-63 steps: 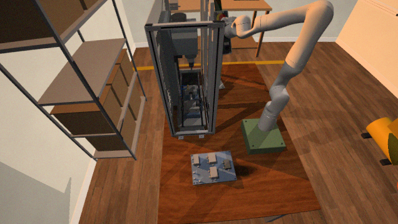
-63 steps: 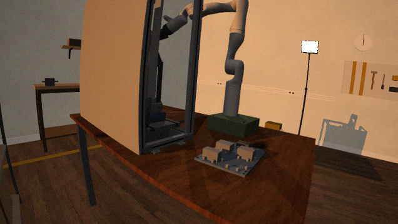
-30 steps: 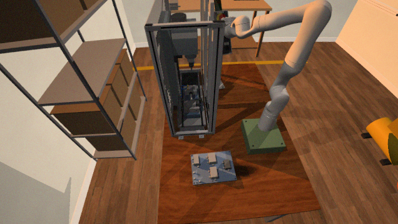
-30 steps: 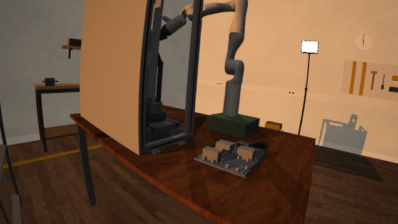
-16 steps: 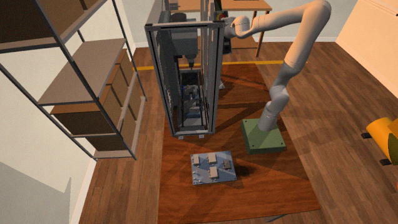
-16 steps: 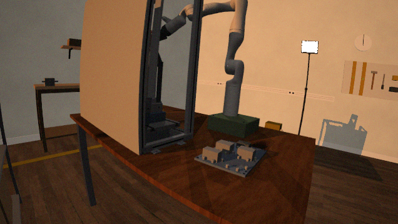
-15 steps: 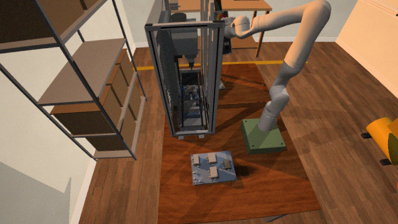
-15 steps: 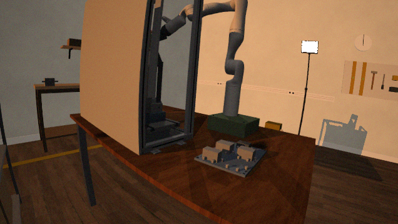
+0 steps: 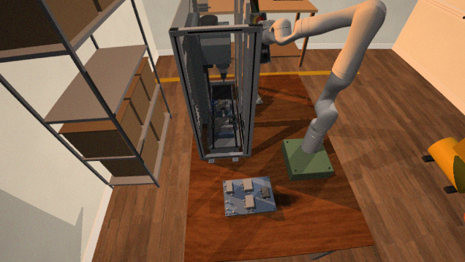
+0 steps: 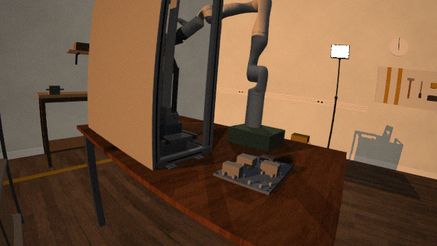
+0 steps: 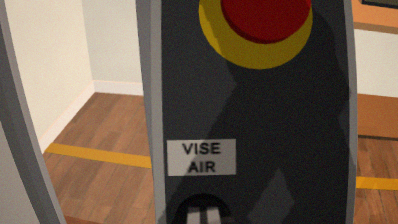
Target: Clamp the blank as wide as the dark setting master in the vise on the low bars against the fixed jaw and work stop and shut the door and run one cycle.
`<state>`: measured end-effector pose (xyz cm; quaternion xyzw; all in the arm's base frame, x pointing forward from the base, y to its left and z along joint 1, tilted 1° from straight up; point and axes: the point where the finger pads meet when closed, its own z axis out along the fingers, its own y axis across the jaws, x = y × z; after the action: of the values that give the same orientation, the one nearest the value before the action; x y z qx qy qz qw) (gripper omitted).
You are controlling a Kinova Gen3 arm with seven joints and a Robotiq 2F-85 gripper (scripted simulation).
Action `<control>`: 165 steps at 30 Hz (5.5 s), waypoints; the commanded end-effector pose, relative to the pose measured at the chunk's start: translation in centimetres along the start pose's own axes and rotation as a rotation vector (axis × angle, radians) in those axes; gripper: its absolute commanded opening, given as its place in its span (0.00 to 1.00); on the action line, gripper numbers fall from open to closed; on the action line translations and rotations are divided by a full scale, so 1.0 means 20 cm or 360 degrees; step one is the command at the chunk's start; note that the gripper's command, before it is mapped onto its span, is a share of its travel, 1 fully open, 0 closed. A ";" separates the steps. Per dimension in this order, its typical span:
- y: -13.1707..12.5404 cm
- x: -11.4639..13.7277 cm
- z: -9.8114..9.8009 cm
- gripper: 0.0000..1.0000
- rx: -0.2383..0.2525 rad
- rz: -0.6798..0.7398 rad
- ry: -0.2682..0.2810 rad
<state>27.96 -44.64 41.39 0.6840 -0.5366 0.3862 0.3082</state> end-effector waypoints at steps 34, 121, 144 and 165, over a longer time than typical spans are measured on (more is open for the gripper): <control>0.00 0.00 -0.10 0.10 0.0001 0.0001 0.0002; 0.07 -0.22 -0.51 0.10 0.0001 0.0001 -0.0364; 0.14 -0.44 -0.61 0.10 0.0001 0.0001 -0.0730; 0.15 -0.49 -0.63 0.10 0.0001 0.0001 -0.1096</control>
<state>21.21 -29.90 39.46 0.7742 -0.6091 0.1330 0.1090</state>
